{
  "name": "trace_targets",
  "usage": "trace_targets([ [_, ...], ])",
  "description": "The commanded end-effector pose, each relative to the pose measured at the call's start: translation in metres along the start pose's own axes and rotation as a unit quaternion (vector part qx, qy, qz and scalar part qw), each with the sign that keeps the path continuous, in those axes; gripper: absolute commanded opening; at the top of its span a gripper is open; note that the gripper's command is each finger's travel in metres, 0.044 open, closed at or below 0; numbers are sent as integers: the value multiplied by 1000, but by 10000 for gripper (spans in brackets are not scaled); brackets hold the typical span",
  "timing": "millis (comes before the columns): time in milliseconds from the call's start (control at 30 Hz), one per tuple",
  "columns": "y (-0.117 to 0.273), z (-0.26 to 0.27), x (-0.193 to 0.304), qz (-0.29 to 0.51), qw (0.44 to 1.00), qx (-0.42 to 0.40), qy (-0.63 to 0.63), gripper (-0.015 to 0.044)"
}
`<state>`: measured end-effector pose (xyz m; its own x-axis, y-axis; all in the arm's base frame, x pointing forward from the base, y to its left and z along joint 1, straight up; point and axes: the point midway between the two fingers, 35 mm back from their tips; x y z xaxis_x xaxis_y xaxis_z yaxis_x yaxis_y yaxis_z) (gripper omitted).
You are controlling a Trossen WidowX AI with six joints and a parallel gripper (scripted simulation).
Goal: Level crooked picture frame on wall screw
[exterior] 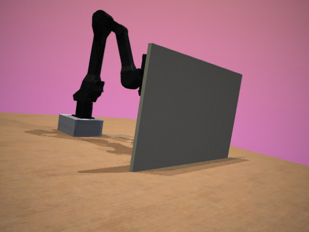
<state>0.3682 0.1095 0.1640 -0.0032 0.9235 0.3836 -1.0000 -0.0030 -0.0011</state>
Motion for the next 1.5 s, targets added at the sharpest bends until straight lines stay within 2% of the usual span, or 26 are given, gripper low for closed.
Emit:
trace_targets([
  [0, 0, 2, 1, 1, 1000, -4, -1, 0],
  [767, 0, -2, 0, -1, 1000, 1, 19, 0],
  [1467, 0, -1, 1, -2, 996, 1, 92, 0],
])
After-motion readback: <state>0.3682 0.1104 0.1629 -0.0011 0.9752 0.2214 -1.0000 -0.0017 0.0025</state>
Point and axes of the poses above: the point midway between the two fingers, 35 mm back from their tips, its own y axis back along the fingers, its own z axis across the jaws, x = y × z, and after that the axes turned 12 degrees about -y, right-handed
